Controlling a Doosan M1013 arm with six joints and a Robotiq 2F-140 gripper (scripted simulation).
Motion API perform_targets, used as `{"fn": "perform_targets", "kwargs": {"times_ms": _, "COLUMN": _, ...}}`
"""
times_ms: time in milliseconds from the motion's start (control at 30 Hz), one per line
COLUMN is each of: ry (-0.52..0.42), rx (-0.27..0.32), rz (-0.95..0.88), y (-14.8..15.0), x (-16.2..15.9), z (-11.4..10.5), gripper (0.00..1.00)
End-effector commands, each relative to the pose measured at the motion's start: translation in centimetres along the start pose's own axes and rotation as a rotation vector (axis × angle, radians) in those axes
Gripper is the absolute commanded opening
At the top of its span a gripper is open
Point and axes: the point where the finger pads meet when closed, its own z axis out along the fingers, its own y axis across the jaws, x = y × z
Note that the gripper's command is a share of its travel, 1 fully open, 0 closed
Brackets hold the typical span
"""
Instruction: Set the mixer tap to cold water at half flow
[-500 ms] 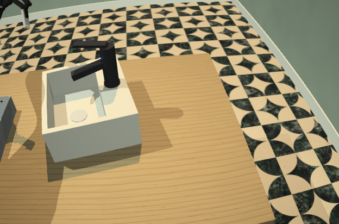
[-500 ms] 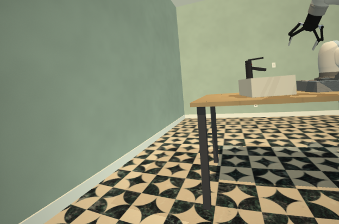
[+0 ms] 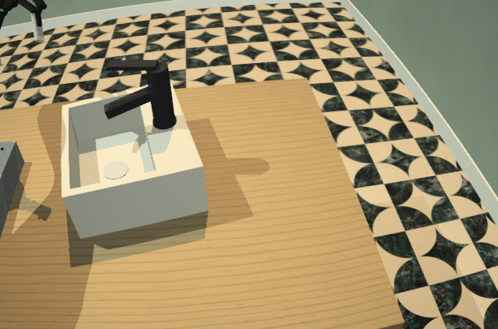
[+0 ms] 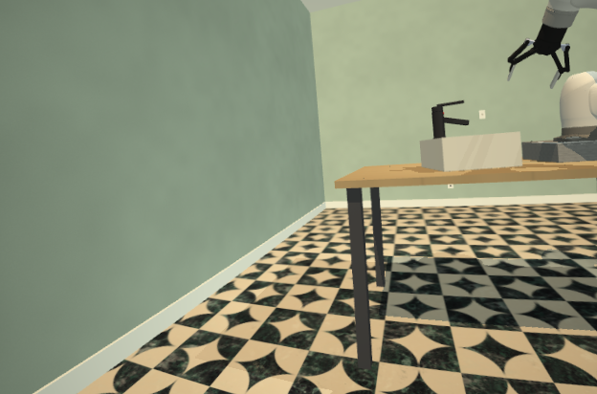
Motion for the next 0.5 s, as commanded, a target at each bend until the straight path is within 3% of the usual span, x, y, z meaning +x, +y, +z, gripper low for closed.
{"fn": "perform_targets", "kwargs": {"times_ms": 0, "ry": 0.000, "rx": 0.000, "rz": 0.000, "y": 0.0, "x": 0.0, "z": 0.0, "gripper": 1.00}}
{"fn": "perform_targets", "kwargs": {"times_ms": 133, "ry": 0.002, "rx": 0.008, "rz": 0.010, "y": 0.1, "x": 0.1, "z": 0.0, "gripper": 1.00}}
{"fn": "perform_targets", "kwargs": {"times_ms": 233, "ry": 0.014, "rx": 0.052, "rz": 0.066, "y": 0.6, "x": 0.4, "z": 0.1, "gripper": 1.00}}
{"fn": "perform_targets", "kwargs": {"times_ms": 467, "ry": 0.077, "rx": 0.283, "rz": 0.405, "y": 5.5, "x": 2.6, "z": 0.5, "gripper": 1.00}}
